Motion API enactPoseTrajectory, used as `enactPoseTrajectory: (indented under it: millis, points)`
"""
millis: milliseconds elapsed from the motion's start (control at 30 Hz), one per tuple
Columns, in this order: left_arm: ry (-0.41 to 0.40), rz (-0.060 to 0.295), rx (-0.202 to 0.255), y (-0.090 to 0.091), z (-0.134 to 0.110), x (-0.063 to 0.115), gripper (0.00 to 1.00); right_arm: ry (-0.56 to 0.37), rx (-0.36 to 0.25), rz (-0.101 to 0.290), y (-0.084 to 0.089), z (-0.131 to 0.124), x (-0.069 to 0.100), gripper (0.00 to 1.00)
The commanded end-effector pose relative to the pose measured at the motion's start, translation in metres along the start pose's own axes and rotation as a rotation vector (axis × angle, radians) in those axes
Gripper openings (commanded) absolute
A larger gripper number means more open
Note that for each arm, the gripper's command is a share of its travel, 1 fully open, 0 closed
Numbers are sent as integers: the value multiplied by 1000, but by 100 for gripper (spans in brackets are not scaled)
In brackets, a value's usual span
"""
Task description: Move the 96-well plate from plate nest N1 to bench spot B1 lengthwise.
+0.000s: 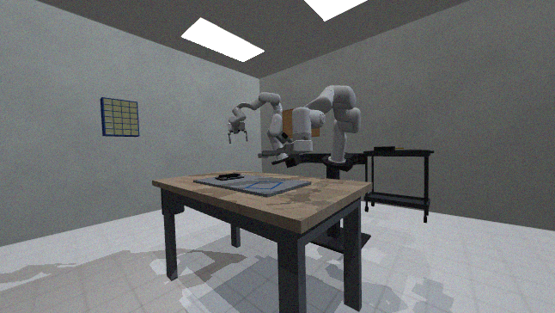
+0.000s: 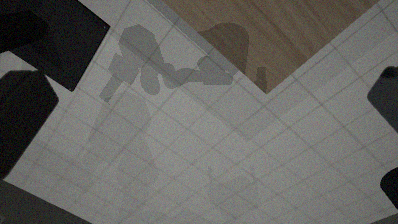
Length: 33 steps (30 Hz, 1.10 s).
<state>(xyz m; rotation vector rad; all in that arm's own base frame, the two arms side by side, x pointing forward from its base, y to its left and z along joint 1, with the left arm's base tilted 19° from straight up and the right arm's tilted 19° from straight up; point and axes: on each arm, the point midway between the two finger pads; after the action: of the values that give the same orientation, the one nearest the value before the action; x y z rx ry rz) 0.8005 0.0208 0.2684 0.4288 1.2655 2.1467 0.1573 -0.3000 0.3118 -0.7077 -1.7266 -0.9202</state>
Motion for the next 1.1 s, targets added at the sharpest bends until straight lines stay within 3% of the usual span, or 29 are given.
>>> enactPoseTrajectory:
  millis: [0, 67, 133, 367, 600, 1067]
  points:
    - [1, -3, -3, 3, 1, -1, 100, -37, -130, 24, -47, 2, 14, 100]
    - [1, -3, -3, 3, 1, -1, 100, -52, -187, 36, -66, 6, 20, 100]
    - [1, -3, -3, 3, 1, -1, 100, -52, -187, 36, -66, 6, 20, 100]
    - [1, -3, -3, 3, 1, -1, 100, -102, -376, 76, -127, 30, 41, 100]
    - [1, -3, -3, 3, 1, -1, 100, -144, -533, 109, -173, 58, 59, 100]
    - [1, -3, -3, 3, 1, -1, 100, -182, -678, 139, -210, 92, 75, 100]
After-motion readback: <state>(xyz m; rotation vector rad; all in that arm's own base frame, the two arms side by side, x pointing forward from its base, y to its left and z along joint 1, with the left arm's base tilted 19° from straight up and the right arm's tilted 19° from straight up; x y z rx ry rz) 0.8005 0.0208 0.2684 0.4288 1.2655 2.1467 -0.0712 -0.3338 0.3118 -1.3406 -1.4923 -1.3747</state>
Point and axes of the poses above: on each arm, the point midway between the two finger pads, its own x axis back along the fingers, its own z axis across the jaws, y = z × x, and after that the axes turned 6 degrees about -x, right-handed
